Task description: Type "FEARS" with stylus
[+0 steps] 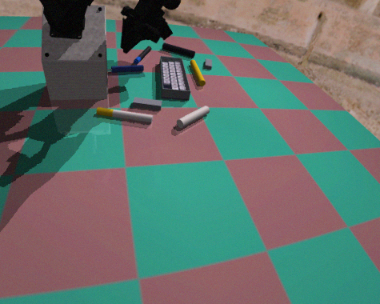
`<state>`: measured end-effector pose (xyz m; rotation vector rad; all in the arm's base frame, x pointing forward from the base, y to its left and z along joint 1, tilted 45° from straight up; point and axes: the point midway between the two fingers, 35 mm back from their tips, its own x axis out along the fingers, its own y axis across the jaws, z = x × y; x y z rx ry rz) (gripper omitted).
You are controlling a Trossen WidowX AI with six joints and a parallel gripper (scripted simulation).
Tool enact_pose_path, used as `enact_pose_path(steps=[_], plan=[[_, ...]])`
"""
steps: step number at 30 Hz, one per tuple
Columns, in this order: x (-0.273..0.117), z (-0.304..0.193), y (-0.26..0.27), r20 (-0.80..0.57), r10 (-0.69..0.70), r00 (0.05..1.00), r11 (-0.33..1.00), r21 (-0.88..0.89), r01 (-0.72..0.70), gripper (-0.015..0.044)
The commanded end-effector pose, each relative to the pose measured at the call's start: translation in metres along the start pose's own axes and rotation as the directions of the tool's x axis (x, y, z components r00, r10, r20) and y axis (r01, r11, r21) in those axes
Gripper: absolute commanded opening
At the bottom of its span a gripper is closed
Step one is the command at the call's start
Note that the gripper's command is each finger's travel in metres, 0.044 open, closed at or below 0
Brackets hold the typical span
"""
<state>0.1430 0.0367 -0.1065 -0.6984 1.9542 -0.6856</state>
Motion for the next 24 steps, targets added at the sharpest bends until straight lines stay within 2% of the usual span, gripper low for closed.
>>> enact_pose_path(steps=[1,24], plan=[[0.0,-0.003,0.001,-0.024,0.008,1.0,1.0,-0.012,-0.008,0.015],[0.017,0.004,0.001,-0.024,0.007,1.0,1.0,-0.012,-0.008,0.015]])
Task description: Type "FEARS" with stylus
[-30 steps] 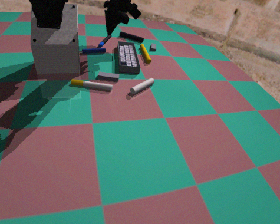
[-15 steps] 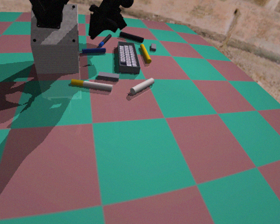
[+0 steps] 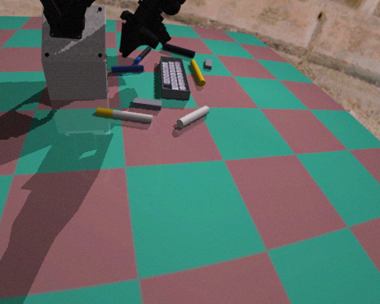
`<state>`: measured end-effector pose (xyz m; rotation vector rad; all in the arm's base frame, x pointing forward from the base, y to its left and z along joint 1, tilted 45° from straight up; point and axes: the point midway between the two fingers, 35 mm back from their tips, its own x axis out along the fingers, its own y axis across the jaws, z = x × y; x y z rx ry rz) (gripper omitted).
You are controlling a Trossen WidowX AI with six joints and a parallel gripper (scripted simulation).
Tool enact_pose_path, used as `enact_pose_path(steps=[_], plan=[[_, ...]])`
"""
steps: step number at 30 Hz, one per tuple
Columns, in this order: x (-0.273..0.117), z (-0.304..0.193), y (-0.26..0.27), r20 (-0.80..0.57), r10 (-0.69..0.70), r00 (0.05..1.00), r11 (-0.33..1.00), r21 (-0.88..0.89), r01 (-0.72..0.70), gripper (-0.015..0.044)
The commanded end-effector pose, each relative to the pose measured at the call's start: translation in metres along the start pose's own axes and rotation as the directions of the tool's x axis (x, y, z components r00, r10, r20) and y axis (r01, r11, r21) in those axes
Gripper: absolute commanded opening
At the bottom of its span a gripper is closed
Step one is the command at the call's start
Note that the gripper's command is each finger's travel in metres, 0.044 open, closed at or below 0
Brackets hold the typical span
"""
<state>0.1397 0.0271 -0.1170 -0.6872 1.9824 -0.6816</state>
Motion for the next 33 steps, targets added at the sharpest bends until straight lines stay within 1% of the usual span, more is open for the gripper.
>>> enact_pose_path(steps=[1,33], plan=[[0.003,0.001,0.0,-0.001,-0.004,1.0,1.0,-0.003,0.004,0.015],[0.027,0.015,-0.001,-0.001,-0.005,1.0,1.0,-0.003,0.005,0.015]])
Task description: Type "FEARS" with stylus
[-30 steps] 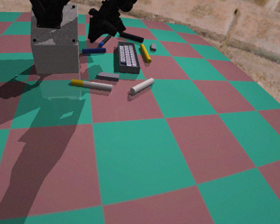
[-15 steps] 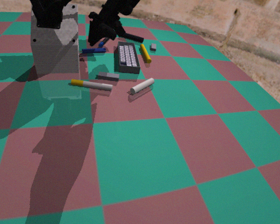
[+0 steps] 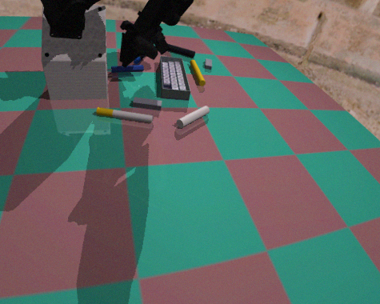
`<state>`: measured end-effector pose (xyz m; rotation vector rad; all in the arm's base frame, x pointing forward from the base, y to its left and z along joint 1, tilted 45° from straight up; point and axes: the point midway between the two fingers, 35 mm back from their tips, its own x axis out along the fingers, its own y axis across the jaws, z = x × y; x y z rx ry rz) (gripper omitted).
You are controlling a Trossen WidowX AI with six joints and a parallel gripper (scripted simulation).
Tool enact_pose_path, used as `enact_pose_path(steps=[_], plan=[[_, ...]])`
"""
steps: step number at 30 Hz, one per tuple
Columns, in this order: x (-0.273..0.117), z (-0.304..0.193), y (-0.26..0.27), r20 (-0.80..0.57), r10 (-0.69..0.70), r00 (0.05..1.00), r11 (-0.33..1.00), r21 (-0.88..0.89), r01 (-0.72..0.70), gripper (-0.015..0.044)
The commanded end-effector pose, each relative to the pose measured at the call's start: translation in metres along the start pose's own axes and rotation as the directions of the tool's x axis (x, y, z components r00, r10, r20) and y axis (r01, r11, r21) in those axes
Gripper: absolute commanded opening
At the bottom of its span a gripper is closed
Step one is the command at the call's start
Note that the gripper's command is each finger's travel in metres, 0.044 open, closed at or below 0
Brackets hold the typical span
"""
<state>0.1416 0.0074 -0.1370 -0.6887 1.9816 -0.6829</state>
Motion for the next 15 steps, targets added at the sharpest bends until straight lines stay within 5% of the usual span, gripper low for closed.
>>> enact_pose_path(steps=[1,15], plan=[[0.004,0.001,-0.001,-0.001,-0.003,1.0,1.0,-0.003,0.003,0.015],[0.014,0.007,-0.001,-0.001,-0.004,1.0,1.0,-0.003,0.004,0.015]])
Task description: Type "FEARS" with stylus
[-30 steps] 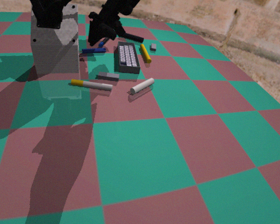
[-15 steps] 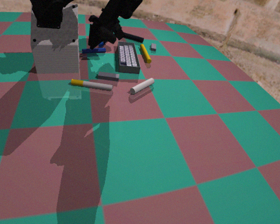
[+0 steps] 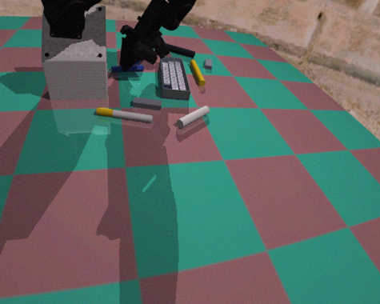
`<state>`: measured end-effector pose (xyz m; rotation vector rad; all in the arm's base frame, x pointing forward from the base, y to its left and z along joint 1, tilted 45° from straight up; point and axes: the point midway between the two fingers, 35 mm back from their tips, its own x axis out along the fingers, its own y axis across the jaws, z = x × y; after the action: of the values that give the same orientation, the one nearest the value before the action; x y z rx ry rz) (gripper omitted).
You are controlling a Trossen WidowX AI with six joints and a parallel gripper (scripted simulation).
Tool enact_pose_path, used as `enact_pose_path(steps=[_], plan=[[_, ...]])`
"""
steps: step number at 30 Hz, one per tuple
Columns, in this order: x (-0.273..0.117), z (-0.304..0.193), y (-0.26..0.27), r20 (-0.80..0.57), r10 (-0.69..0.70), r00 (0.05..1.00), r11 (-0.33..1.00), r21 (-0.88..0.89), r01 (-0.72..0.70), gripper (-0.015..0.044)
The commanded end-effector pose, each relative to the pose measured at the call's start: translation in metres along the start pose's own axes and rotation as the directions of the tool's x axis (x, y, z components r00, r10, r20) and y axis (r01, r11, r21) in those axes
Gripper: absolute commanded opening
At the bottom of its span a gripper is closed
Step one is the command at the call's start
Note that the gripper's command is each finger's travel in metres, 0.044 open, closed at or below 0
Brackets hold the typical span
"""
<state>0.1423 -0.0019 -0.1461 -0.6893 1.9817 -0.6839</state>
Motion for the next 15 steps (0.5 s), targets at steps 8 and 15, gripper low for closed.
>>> enact_pose_path(steps=[8,15], plan=[[0.002,0.0009,-0.0001,-0.001,0.0,1.0,1.0,0.0,0.0,0.0019],[0.002,0.0009,-0.0001,-0.001,0.0,1.0,1.0,0.0,0.0,0.0]])
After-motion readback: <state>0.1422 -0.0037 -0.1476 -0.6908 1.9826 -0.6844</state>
